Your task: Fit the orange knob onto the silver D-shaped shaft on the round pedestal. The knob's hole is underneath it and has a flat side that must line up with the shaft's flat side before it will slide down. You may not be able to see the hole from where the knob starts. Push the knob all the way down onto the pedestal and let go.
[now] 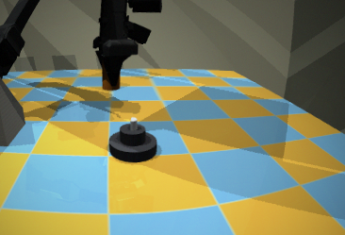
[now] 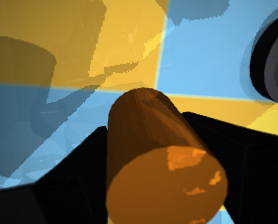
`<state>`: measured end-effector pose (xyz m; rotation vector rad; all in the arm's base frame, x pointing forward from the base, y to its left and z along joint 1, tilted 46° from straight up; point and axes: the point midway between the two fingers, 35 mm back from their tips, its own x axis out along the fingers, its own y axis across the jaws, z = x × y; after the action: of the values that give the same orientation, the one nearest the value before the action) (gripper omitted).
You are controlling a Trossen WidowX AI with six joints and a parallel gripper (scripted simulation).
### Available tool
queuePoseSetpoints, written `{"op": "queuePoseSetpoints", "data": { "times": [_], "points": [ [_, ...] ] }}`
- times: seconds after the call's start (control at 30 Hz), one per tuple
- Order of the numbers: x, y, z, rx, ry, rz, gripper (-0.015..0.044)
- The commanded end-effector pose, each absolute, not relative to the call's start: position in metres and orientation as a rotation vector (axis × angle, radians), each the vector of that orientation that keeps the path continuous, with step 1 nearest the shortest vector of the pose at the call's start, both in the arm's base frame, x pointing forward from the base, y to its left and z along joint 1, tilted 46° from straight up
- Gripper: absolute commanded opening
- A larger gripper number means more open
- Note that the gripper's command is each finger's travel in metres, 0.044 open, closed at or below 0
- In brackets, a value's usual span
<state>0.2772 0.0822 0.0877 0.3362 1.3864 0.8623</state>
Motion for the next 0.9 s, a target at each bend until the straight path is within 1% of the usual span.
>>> {"op": "queuePoseSetpoints", "data": {
  "times": [0.0, 0.4, 0.77, 0.87],
  "points": [
    [0.277, 0.097, 0.071, 0.349, 1.395, 0.863, 0.0],
    [0.278, 0.133, 0.038, 0.358, 1.39, 0.88, 0.0],
    [0.278, 0.135, 0.039, 0.358, 1.39, 0.88, 0.0],
    [0.279, 0.134, 0.04, 0.351, 1.385, 0.881, 0.0079]
  ]
}}
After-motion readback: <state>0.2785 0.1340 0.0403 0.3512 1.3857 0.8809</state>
